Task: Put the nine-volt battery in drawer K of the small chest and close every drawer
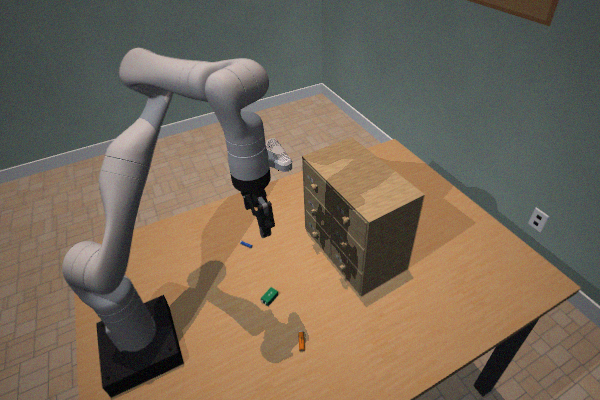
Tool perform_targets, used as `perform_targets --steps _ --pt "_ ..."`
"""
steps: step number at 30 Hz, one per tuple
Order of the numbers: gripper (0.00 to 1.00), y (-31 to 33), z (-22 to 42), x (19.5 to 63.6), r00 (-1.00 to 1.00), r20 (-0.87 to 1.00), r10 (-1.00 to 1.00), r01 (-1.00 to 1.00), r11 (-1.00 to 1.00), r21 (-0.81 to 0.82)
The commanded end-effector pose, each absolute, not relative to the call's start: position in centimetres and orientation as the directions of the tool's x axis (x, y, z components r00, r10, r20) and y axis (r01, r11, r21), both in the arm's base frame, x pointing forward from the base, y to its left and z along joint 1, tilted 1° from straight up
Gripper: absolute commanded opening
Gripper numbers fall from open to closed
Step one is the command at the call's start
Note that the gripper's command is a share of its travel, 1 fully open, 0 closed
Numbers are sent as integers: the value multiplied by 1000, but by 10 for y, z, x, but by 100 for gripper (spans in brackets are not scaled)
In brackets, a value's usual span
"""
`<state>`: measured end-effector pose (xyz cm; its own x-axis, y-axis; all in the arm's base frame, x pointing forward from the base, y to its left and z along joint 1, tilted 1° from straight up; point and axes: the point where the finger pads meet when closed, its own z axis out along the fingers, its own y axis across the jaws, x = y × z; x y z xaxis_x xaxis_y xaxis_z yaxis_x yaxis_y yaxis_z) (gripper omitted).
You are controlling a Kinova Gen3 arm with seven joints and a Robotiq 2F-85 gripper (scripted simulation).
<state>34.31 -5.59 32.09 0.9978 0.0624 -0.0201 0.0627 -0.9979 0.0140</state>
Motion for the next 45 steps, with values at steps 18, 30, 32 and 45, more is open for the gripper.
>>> perform_targets --steps 18,30,32,45 --pt "100 -36 223 369 994 -20 108 108 -994 13" --pt "100 -25 173 383 991 -21 132 132 -991 12" --pt "100 -25 173 383 991 -21 132 132 -991 12" --pt "100 -25 171 384 991 -11 132 132 -991 12"
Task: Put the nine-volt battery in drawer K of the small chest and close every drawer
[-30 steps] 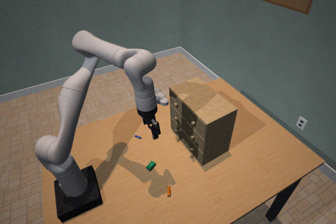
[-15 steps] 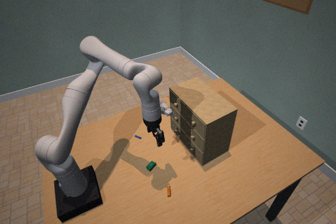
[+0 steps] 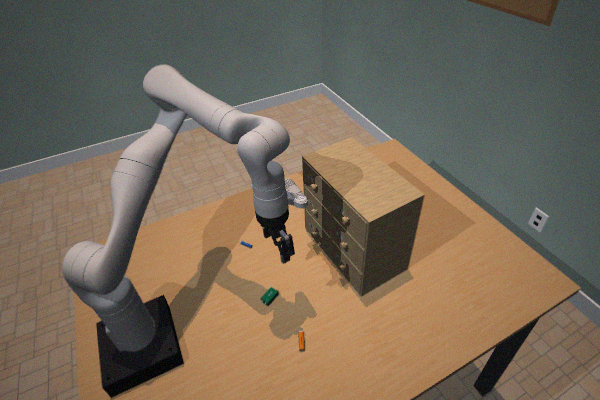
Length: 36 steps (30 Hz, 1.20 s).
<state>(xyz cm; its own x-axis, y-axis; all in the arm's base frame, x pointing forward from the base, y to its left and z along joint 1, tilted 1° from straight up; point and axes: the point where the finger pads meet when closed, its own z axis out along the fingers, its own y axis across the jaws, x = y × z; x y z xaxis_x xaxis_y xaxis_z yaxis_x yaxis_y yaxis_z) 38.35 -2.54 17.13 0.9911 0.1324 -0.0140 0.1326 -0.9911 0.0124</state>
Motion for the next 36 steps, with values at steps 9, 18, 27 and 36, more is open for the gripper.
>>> perform_targets --steps 9,18,27,36 --pt "100 -25 168 386 991 15 132 132 -991 12" --pt "100 -24 160 392 988 78 132 132 -991 12" --pt "100 -23 151 399 980 146 133 132 -991 12" --pt "100 -22 138 409 960 247 131 132 -991 11"
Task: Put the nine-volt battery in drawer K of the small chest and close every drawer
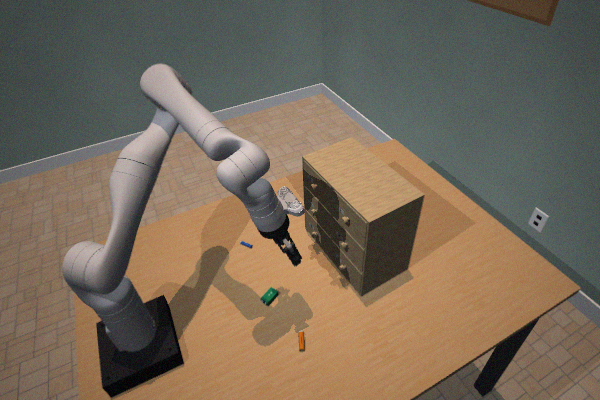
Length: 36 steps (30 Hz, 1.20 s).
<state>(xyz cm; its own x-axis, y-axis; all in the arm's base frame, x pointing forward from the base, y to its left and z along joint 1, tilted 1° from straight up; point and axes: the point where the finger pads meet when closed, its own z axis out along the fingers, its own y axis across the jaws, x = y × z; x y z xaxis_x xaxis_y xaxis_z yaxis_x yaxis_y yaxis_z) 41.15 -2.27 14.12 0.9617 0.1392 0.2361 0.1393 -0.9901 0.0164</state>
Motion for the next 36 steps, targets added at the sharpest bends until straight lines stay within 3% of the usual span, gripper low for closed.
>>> perform_targets --steps 1,36 --pt "100 -22 136 410 957 258 131 132 -991 12" --pt "100 -18 93 443 821 559 116 132 -991 11"
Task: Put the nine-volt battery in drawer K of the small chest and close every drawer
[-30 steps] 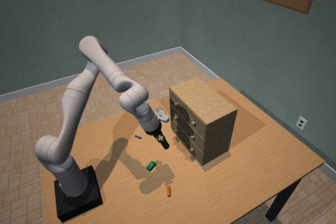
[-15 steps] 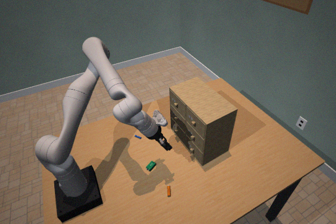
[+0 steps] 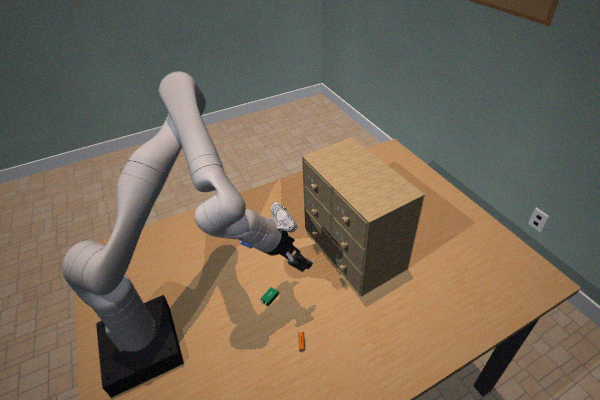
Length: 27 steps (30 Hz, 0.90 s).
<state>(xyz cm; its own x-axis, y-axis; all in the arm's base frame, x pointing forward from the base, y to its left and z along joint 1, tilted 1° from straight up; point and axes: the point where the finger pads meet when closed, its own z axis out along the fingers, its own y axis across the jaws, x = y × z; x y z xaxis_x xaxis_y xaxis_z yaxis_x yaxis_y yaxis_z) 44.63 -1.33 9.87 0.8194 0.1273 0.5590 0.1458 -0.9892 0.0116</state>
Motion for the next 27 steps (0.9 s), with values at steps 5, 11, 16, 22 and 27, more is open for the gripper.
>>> perform_targets --steps 5,11,16,22,27 --pt "100 -18 90 446 807 579 114 132 -991 12" --pt "100 -17 84 450 781 614 111 132 -991 12" --pt "100 -17 80 453 763 638 109 132 -991 11" --pt "100 -17 78 455 749 653 108 132 -991 12" --pt "100 -16 75 457 736 668 106 132 -991 11"
